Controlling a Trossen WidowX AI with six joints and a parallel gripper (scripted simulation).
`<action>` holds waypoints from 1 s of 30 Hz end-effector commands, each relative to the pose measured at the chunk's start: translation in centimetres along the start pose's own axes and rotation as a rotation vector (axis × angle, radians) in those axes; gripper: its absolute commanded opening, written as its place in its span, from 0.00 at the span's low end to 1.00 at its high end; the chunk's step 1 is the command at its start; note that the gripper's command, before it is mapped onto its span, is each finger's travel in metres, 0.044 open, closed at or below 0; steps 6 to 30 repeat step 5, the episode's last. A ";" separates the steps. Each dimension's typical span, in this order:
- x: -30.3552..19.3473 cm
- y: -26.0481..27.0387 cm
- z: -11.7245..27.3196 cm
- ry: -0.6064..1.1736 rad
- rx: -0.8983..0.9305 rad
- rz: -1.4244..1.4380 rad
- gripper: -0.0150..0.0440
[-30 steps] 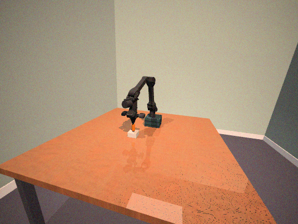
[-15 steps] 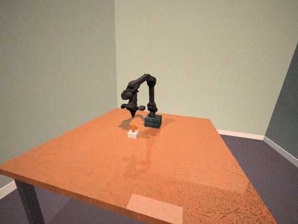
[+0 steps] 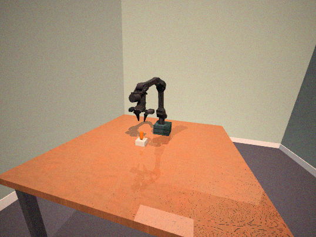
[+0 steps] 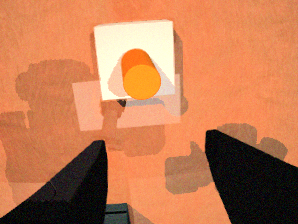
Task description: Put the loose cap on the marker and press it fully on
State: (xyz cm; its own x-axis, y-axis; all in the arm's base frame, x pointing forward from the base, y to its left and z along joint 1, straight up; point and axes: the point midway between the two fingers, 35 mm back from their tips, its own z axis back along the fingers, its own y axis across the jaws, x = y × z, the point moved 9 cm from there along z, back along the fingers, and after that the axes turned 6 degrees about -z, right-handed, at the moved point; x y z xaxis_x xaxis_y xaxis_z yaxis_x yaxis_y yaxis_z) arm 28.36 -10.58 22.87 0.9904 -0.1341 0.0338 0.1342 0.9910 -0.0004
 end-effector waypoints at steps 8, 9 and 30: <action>0.0 0.0 0.2 -0.006 -0.002 0.002 0.97; 0.0 0.0 0.2 -0.006 -0.002 0.002 0.97; 0.0 0.0 0.2 -0.006 -0.002 0.002 0.97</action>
